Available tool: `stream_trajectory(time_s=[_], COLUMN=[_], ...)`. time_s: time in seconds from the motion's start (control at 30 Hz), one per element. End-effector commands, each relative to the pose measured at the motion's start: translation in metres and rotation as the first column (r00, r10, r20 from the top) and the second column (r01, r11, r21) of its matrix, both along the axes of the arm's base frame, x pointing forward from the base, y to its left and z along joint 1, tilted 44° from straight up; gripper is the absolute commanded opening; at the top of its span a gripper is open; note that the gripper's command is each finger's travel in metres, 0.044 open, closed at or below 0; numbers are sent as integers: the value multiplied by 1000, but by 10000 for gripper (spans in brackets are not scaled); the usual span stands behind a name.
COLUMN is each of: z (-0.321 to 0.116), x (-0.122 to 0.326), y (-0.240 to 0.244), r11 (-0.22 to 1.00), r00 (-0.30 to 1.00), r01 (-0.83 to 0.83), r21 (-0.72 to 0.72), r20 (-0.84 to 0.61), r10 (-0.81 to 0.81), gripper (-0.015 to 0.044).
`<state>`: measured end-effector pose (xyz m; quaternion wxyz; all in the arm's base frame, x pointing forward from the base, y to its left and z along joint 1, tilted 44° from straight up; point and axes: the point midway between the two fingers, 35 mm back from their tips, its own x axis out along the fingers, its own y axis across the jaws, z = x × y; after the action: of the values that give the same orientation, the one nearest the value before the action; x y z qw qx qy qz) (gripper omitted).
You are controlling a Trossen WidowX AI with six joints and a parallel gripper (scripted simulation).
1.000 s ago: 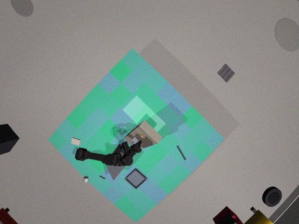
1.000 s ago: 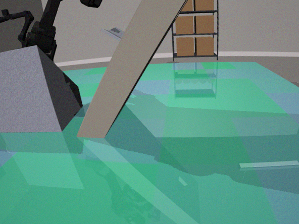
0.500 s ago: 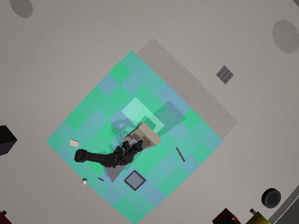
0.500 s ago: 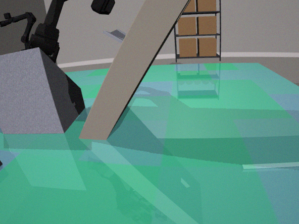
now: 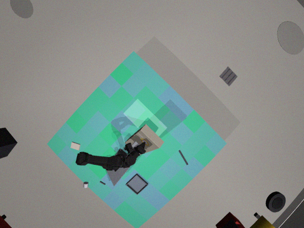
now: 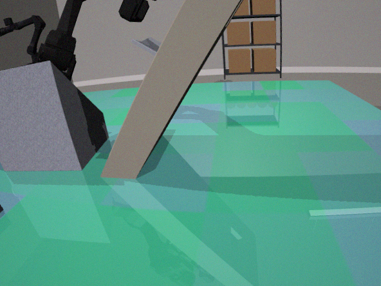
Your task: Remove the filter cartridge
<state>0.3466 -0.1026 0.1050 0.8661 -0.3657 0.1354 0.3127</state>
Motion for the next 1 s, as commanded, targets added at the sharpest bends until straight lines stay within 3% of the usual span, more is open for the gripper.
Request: stream_trajectory(time_s=[0.0, 0.97], z=[-1, -2], x=[0, 3], y=[-1, 0], r11=[1000, 1000], r00=[1000, 1000], r01=[5, 5], r21=[-2, -2], r20=[-3, -3], r10=[-5, -5], gripper=[111, 111])
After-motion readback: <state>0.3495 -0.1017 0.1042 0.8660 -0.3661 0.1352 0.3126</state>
